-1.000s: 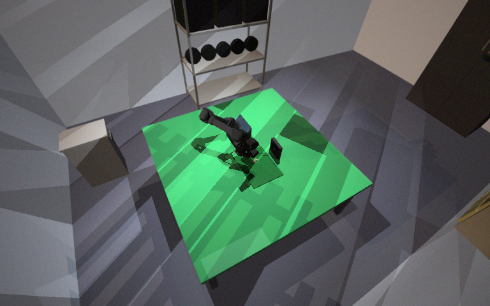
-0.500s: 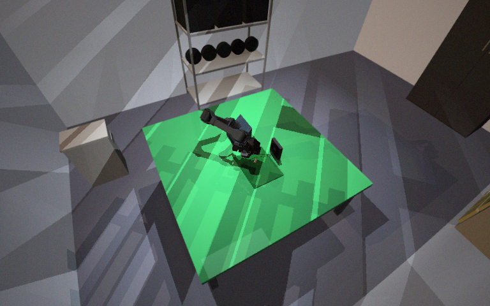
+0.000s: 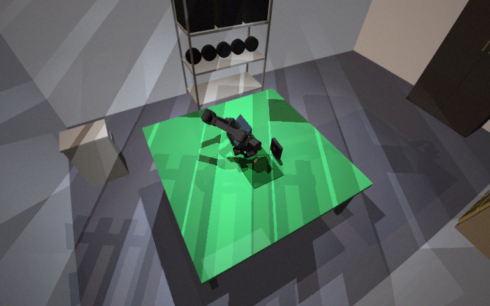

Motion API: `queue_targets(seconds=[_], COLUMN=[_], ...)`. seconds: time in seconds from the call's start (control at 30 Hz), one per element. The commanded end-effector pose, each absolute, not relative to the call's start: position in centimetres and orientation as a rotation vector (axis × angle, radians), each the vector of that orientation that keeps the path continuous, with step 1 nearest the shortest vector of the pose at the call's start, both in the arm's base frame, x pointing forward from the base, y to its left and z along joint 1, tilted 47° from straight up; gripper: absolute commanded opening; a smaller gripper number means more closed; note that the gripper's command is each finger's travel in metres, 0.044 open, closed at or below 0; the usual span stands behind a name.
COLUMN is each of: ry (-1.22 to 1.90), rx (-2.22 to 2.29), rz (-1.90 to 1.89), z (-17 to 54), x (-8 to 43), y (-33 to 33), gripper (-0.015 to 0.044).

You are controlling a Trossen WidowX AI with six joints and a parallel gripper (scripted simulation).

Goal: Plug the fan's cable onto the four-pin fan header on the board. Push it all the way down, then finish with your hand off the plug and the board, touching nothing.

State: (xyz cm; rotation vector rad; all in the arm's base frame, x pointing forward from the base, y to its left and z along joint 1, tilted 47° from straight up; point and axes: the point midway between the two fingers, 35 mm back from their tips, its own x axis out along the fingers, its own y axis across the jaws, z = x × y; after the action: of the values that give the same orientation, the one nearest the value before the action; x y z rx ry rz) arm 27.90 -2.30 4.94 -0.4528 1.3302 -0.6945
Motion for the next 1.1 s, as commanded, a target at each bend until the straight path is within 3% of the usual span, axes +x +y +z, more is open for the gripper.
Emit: queue_targets(seconds=[0.0,0.83,1.07], ry=[1.391,1.661,1.666], rx=[-0.591,-1.279,-1.296], rz=[-0.600,0.001,0.019], z=[4.96,4.74,4.73], x=[28.16,28.35,28.35], y=[-2.21,-1.93,-1.92], gripper=[0.0000,0.0000,0.0000])
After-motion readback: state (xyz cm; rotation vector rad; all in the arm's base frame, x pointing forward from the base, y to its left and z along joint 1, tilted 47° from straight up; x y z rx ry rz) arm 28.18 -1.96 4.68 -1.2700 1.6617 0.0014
